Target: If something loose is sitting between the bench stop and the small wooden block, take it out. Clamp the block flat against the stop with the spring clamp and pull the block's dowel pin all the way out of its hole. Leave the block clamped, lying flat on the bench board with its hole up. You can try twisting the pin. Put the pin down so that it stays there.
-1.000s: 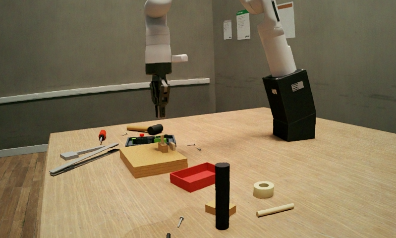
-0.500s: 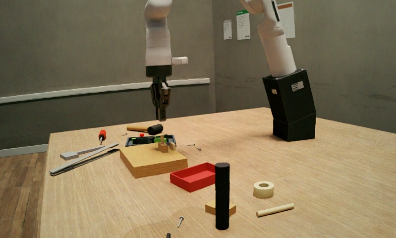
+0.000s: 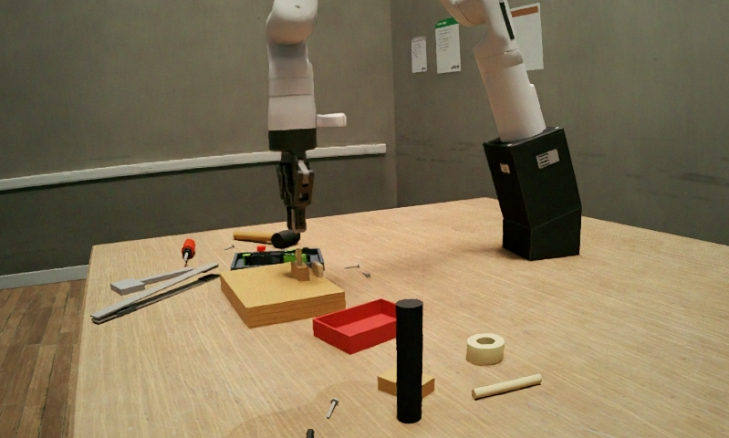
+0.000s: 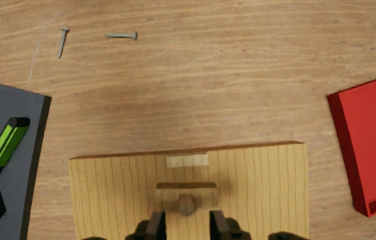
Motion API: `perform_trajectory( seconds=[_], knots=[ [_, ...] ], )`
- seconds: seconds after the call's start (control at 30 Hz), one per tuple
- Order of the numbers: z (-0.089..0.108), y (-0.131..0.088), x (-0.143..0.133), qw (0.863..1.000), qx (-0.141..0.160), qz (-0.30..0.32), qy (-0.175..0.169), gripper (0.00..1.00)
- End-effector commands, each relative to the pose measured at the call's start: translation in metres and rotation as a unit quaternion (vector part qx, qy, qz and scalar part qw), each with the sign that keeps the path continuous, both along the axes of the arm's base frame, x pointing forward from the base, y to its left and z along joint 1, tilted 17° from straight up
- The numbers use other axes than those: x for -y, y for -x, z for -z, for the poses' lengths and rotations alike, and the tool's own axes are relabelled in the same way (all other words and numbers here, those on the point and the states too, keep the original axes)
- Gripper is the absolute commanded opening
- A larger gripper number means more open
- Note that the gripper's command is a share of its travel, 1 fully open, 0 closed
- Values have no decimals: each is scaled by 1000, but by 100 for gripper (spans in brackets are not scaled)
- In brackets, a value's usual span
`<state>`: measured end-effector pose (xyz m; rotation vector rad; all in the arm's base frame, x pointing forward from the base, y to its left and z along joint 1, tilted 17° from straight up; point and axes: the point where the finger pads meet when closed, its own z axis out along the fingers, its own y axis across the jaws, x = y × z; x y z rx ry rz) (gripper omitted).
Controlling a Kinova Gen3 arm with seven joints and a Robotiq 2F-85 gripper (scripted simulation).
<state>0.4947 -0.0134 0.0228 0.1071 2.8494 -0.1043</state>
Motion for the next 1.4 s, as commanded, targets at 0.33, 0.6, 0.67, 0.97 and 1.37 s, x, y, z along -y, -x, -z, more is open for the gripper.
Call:
perform_trajectory(
  seconds=[0.33,0.6,0.67,0.97,1.37],
  knots=[
    [12,-6,2,1000,2,3,-1,34],
    [16,-7,2,1000,2,3,-1,34],
    [16,-7,2,1000,3,3,-2,34],
    [17,-7,2,1000,3,3,-2,34],
    [17,-7,2,1000,3,3,-2,34]
  ],
)
